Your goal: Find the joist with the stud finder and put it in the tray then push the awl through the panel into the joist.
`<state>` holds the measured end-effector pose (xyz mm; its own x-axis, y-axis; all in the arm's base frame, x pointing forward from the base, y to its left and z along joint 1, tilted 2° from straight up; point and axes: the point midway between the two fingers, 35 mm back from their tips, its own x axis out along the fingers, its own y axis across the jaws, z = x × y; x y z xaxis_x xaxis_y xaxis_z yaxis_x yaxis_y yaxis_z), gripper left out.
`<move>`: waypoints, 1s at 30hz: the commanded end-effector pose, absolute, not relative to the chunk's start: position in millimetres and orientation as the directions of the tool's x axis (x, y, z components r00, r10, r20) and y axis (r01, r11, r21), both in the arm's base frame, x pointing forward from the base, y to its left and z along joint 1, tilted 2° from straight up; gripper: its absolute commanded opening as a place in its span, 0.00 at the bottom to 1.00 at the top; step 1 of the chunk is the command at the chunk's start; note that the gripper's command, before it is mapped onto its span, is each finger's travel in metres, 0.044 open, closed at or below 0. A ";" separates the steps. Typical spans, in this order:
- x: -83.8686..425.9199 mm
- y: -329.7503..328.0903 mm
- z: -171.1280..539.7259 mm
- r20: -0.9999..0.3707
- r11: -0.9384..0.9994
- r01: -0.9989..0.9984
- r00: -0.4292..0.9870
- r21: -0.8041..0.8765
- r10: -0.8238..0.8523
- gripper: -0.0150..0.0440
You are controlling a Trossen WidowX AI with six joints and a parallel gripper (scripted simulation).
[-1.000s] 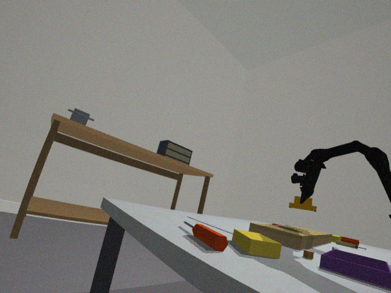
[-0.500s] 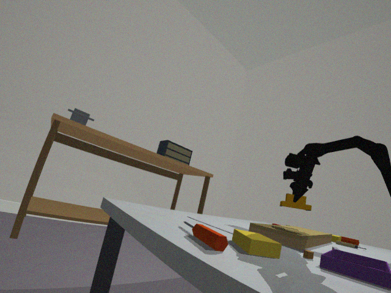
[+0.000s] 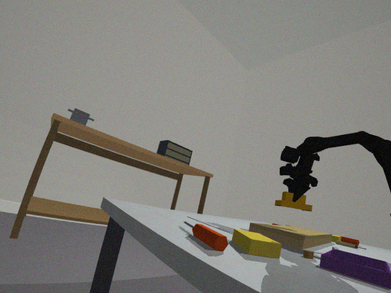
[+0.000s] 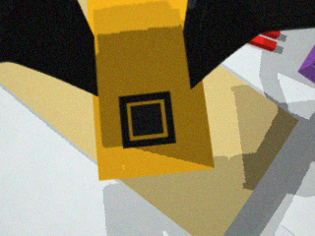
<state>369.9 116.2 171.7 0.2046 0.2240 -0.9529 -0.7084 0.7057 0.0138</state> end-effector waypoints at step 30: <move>235.8 275.6 167.9 -0.945 0.261 -0.965 0.084 0.001 0.316 0.25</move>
<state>246.4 268.1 165.3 0.0845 0.3063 -0.9482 -0.9576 0.2880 0.0078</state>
